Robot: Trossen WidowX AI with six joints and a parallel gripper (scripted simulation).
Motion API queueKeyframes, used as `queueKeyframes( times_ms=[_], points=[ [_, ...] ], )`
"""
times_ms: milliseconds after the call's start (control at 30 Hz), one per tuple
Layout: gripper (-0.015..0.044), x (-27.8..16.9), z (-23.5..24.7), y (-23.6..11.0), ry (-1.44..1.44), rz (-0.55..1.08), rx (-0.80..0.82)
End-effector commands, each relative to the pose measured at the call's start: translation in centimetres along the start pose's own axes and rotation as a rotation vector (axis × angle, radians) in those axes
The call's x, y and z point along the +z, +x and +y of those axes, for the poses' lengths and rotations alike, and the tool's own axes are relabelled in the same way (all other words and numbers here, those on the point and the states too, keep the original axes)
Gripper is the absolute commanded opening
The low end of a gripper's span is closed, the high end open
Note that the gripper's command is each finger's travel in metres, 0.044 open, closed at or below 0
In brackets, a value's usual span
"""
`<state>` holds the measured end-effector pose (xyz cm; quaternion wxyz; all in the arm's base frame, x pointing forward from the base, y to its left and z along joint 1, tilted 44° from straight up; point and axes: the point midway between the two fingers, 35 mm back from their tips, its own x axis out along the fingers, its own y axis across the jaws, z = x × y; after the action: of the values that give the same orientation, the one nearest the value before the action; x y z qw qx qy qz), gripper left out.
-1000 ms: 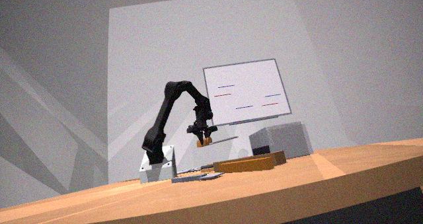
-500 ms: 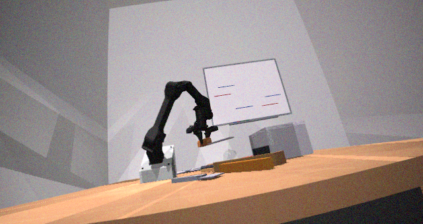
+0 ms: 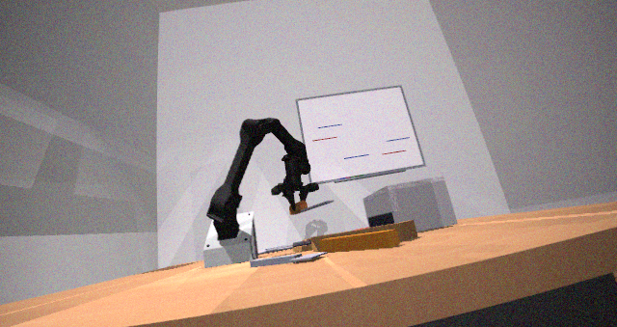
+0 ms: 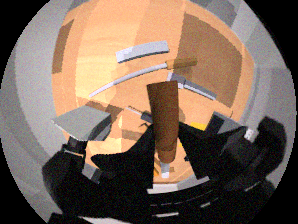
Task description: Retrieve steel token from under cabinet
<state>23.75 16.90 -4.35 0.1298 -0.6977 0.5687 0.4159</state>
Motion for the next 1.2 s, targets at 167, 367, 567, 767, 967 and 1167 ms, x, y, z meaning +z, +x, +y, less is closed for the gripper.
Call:
queueKeyframes(
  times_ms=[167,367,567,767,967,1167],
  points=[
    [0.0000,-0.02,-0.01,-0.23,0.069,0.002,-0.009],
    [0.0000,-0.02,-0.01,-0.23,0.116,0.001,-0.009],
    [0.0000,-0.01,-0.01,-0.23,0.163,0.001,-0.009],
    [0.0000,-0.01,-0.01,-0.23,0.211,0.001,-0.009],
    [0.0000,0.00,-0.01,-0.23,0.258,0.001,-0.009],
    [0.0000,0.00,-0.01,-0.23,0.306,0.000,-0.009]
  ],
)
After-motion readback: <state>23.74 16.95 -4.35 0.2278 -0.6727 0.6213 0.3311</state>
